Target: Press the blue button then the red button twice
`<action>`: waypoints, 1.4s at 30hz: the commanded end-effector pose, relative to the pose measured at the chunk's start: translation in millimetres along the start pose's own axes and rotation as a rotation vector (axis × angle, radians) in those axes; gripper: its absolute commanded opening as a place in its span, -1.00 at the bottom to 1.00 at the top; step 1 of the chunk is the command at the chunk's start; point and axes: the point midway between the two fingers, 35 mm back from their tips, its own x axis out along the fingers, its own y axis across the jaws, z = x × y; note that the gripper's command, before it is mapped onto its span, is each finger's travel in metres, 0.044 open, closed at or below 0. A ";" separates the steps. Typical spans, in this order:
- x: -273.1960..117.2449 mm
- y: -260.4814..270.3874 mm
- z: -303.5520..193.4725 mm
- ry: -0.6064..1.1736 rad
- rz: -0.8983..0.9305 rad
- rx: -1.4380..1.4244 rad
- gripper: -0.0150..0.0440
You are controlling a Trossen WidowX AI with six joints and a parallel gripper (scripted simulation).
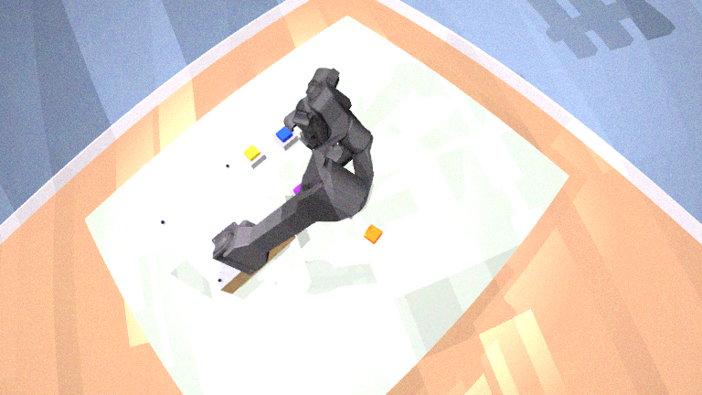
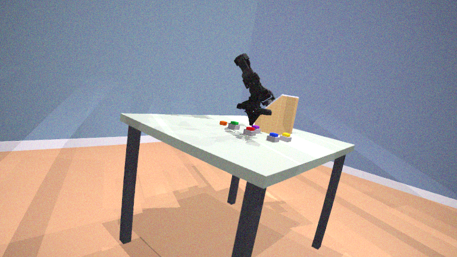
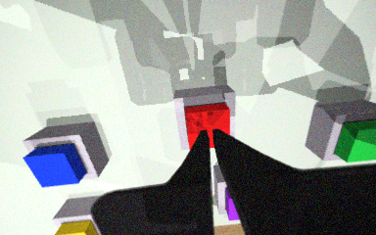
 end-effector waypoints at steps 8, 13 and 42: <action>17.9 -0.9 -2.5 0.003 -0.006 -0.009 -0.42; 20.2 -1.0 -2.7 0.003 -0.007 -0.009 -0.42; -6.0 -0.4 -2.1 0.003 -0.005 -0.009 -0.42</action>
